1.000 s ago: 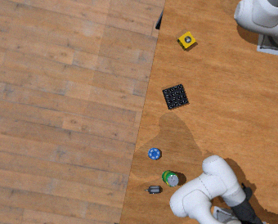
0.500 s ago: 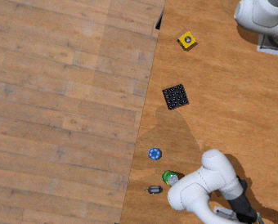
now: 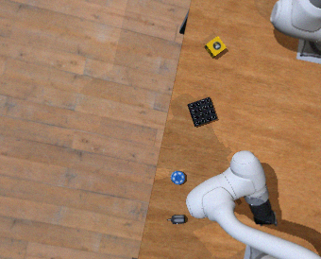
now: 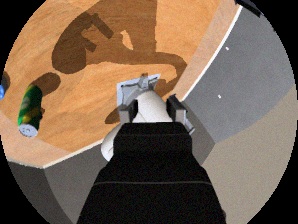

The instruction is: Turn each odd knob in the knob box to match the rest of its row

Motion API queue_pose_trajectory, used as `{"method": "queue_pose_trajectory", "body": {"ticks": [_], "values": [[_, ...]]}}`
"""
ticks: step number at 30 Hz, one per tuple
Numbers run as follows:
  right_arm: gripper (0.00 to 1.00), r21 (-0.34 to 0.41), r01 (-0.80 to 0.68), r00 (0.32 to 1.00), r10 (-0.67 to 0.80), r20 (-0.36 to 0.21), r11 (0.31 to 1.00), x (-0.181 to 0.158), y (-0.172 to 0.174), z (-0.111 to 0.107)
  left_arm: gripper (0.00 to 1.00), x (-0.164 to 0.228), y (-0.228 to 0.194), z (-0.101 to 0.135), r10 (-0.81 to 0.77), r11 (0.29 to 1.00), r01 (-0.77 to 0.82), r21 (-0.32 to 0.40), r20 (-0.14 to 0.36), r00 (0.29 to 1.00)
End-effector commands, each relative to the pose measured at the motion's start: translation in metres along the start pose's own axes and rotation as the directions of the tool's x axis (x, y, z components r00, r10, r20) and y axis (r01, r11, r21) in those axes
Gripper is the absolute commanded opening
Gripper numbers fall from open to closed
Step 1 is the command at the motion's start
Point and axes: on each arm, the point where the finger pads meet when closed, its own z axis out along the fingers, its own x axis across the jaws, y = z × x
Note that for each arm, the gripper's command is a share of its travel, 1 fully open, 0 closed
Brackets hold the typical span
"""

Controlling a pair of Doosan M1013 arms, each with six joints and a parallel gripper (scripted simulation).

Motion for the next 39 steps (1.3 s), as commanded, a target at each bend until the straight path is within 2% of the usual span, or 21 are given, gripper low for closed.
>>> {"method": "queue_pose_trajectory", "body": {"ticks": [1,2,8,16,18,19,21,33,35,36,39], "values": [[1.00,-0.001,0.000,1.000,0.000,0.000,1.000,0.000,0.000,0.000,1.00,-0.011,-0.015,-0.008,-0.025,0.999,0.024,0.029,0.030,0.999],[1.00,-0.001,0.000,1.000,0.000,0.000,1.000,0.000,0.000,0.000,1.00,-0.026,-0.037,-0.023,-0.064,0.995,0.058,0.079,0.072,0.995],[1.00,-0.001,0.000,1.000,0.000,0.000,1.000,0.000,0.000,0.000,1.00,-0.054,-0.077,-0.056,-0.140,0.977,0.113,0.183,0.139,0.980],[1.00,-0.001,0.000,1.000,0.000,0.000,1.000,0.000,0.000,0.000,1.00,-0.091,-0.134,-0.111,-0.252,0.923,0.171,0.344,0.207,0.946],[1.00,-0.001,0.000,1.000,0.000,0.000,1.000,0.000,0.000,0.000,1.00,-0.091,-0.134,-0.111,-0.252,0.923,0.171,0.344,0.207,0.946],[1.00,-0.001,0.000,1.000,0.000,0.000,1.000,0.000,0.000,0.000,1.00,-0.103,-0.154,-0.131,-0.290,0.898,0.184,0.400,0.221,0.931],[1.00,-0.001,0.000,1.000,0.000,0.000,1.000,0.000,0.000,0.000,1.00,-0.109,-0.163,-0.141,-0.307,0.884,0.189,0.427,0.227,0.924],[1.00,-0.001,0.000,1.000,0.000,0.000,1.000,0.000,0.000,0.000,1.00,-0.151,-0.241,-0.241,-0.452,0.726,0.204,0.657,0.233,0.861],[1.00,-0.001,0.000,1.000,0.000,0.000,1.000,0.000,0.000,0.000,1.00,-0.151,-0.241,-0.241,-0.452,0.726,0.204,0.657,0.233,0.861],[1.00,-0.001,0.000,1.000,0.000,0.000,1.000,0.000,0.000,0.000,1.00,-0.158,-0.258,-0.266,-0.481,0.681,0.200,0.705,0.224,0.848],[1.00,-0.001,0.000,1.000,0.000,0.000,1.000,0.000,0.000,0.000,1.00,-0.164,-0.272,-0.287,-0.503,0.640,0.195,0.744,0.213,0.838]]}}
